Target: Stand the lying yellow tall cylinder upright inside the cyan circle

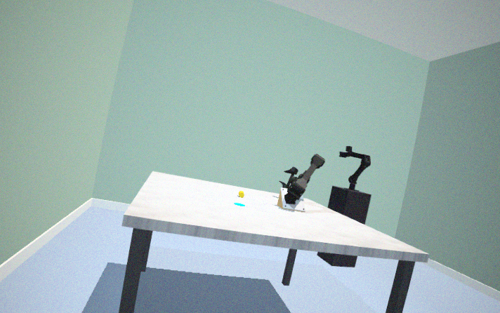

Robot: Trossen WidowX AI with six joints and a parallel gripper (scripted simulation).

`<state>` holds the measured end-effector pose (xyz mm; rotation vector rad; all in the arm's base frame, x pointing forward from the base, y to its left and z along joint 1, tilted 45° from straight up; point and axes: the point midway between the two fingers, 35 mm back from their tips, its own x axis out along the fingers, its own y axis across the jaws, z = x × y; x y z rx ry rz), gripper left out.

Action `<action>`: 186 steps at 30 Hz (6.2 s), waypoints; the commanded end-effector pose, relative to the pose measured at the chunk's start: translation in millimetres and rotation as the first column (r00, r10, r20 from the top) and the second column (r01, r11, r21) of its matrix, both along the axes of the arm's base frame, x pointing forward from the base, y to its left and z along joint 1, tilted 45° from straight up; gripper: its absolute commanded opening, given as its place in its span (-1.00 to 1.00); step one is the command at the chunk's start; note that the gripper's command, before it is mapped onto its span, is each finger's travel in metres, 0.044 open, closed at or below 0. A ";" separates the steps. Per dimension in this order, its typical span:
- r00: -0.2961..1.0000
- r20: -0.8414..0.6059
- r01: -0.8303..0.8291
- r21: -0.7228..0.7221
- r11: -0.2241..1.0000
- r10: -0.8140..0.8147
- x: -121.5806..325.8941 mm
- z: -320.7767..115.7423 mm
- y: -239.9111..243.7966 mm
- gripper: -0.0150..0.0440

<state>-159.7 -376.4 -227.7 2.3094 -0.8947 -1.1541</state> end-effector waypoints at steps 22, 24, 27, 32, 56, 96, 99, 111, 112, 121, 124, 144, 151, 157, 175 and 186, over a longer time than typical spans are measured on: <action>0.504 -0.480 -0.822 -0.011 0.570 0.718 150.1 25.9 -24.5 0.56; 0.398 -0.527 -0.885 -0.004 0.466 0.751 165.6 30.4 -23.4 0.56; 0.233 -0.591 -0.955 0.011 0.297 0.772 188.7 37.6 -20.1 0.56; -0.036 -0.682 -0.999 0.043 -0.010 0.731 226.5 51.1 -10.7 0.56; -0.407 -0.901 -0.143 0.224 -0.964 -0.149 364.2 133.5 84.8 0.56; 0.197 -0.924 0.623 0.377 -0.685 -0.329 421.1 164.8 214.5 0.56; 0.198 -0.924 0.623 0.376 -0.686 -0.327 422.1 144.1 236.3 0.56; 0.198 -0.925 0.623 0.374 -0.687 -0.324 420.8 128.5 255.1 0.11; 0.198 -0.925 0.623 0.374 -0.687 -0.324 420.8 128.5 255.1 0.02; 0.198 -0.925 0.623 0.375 -0.686 -0.325 421.2 131.4 251.5 -0.14; 0.198 -0.924 0.623 0.375 -0.686 -0.326 421.8 137.2 244.4 -0.14; 0.196 -0.924 0.623 0.376 -0.685 -0.329 418.7 181.2 199.2 -0.14; 0.196 -0.924 0.624 0.376 -0.685 -0.328 414.9 198.4 184.8 -0.14; 0.196 -0.924 0.624 0.375 -0.685 -0.327 412.5 207.3 178.0 -0.14; -0.030 -0.940 0.540 0.272 -0.796 -0.341 434.9 235.4 193.9 -0.14; -0.177 -0.929 0.463 0.211 -0.861 -0.323 448.3 254.4 206.6 -0.14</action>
